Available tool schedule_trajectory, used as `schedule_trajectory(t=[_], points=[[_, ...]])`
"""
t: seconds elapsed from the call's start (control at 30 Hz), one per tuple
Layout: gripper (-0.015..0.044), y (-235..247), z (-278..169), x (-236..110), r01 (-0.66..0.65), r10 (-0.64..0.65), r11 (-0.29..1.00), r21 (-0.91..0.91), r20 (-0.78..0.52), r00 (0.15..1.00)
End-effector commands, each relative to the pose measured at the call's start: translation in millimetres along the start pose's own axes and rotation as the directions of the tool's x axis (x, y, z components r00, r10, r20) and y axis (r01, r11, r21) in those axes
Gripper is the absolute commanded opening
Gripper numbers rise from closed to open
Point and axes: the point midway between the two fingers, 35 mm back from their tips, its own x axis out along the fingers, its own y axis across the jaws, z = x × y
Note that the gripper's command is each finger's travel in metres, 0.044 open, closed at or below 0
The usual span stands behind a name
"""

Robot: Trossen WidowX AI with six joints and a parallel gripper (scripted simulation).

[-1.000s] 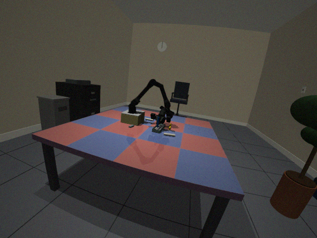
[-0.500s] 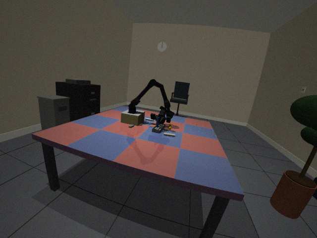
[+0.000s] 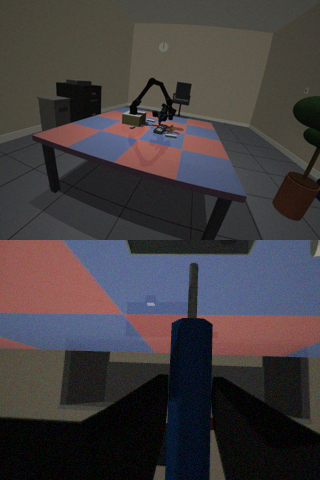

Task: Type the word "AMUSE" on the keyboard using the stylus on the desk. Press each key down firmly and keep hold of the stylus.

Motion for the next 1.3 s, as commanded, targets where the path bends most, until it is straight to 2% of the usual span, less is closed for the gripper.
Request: schedule_trajectory(t=[0.0,0.1,0.17,0.57,1.27], points=[[0.0064,0.1,0.1,0.1,0.000,0.000,1.000,0.000,0.000,1.000],[0.0044,0.1,0.1,0.1,0.000,0.000,1.000,0.000,0.000,1.000],[0.0000,0.8,1.5,-2.1,0.000,0.000,1.000,0.000,0.001,1.000],[0.0000,20.0,21.5,-45.0,-0.007,0.007,1.000,0.000,-0.003,1.000],[0.0000,20.1,39.6,-35.8,-0.006,0.006,1.000,0.000,0.000,1.000]])
